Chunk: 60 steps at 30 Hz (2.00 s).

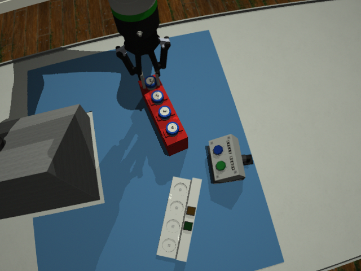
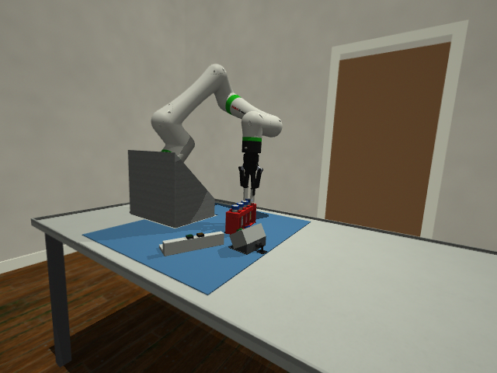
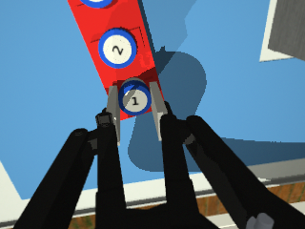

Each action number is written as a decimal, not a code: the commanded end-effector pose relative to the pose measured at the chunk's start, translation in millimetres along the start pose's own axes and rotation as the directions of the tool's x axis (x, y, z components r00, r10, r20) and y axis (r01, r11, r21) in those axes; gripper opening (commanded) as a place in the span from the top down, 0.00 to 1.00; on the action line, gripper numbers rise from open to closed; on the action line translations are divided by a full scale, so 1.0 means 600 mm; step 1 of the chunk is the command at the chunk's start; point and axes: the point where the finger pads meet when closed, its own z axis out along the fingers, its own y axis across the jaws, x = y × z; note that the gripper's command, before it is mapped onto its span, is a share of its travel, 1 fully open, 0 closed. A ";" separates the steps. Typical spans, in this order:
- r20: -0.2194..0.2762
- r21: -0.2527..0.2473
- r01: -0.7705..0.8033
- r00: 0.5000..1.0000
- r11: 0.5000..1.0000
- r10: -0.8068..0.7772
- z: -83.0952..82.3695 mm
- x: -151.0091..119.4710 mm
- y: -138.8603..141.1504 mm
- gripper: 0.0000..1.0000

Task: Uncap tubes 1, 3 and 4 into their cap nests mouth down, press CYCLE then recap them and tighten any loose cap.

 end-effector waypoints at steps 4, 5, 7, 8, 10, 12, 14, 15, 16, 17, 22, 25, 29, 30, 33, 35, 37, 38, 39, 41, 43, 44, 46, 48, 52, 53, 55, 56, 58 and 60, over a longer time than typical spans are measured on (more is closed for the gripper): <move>0.014 0.009 0.360 0.933 0.933 -0.360 0.000 0.001 0.000 1.00; 0.014 0.009 0.360 0.933 0.933 -0.360 0.000 0.001 0.000 1.00; 0.014 0.011 0.467 0.884 0.884 -0.467 0.000 0.001 0.000 1.00; 0.013 0.012 0.510 0.860 0.860 -0.511 0.000 0.001 0.000 1.00; 0.012 0.013 0.594 0.805 0.805 -0.594 -0.001 0.001 0.000 1.00; 0.011 0.014 0.668 0.744 0.744 -0.668 -0.001 0.001 0.000 1.00; 0.011 0.014 0.669 0.743 0.743 -0.669 -0.001 0.001 0.000 1.00; 0.011 0.014 0.669 0.743 0.743 -0.669 -0.001 0.001 0.000 1.00; 0.011 0.014 0.669 0.743 0.743 -0.669 -0.001 0.001 0.000 1.00; 0.011 0.014 0.669 0.743 0.743 -0.669 -0.001 0.001 0.000 1.00; 0.011 0.014 0.669 0.743 0.743 -0.669 -0.001 0.001 0.000 0.65; 0.011 0.014 0.669 0.743 0.743 -0.669 -0.001 0.001 0.000 0.65; 0.011 0.014 0.669 0.743 0.743 -0.669 -0.001 0.001 0.000 0.65; 0.011 0.014 0.669 0.743 0.743 -0.669 -0.001 0.001 0.000 0.65; 0.012 0.013 0.605 0.796 0.796 -0.605 -0.001 0.001 0.000 0.65; 0.014 0.011 0.464 0.885 0.886 -0.464 -0.001 0.001 0.000 0.65; 0.015 0.010 0.405 0.914 0.914 -0.405 -0.001 0.001 0.000 0.65; 0.015 0.010 0.405 0.914 0.914 -0.405 -0.001 0.001 0.000 0.65; 0.015 0.010 0.405 0.914 0.914 -0.405 -0.001 0.001 0.000 0.65; 0.016 0.008 0.311 0.950 0.950 -0.311 -0.001 0.001 0.000 0.65; 0.016 0.007 0.231 0.973 0.973 -0.231 -0.001 0.001 0.000 0.65; 0.017 0.006 0.149 0.989 0.989 -0.149 -0.001 0.001 0.000 0.65; 0.017 0.004 0.066 0.998 0.998 -0.066 -0.001 0.001 0.000 0.65; 0.017 0.003 -0.017 1.000 1.000 0.017 -0.001 0.001 0.000 0.65; 0.018 0.000 -0.183 0.983 0.983 0.183 -0.001 0.001 0.000 0.65; 0.018 0.000 -0.183 0.983 0.983 0.183 -0.001 0.001 0.000 0.65; 0.018 -0.002 -0.264 0.964 0.965 0.264 -0.001 0.001 0.000 0.65; 0.018 -0.002 -0.264 0.964 0.965 0.264 -0.001 0.001 0.000 0.65; 0.018 -0.002 -0.309 0.951 0.951 0.309 -0.001 0.001 0.000 0.65; 0.018 -0.002 -0.309 0.951 0.951 0.309 -0.001 0.001 0.000 0.65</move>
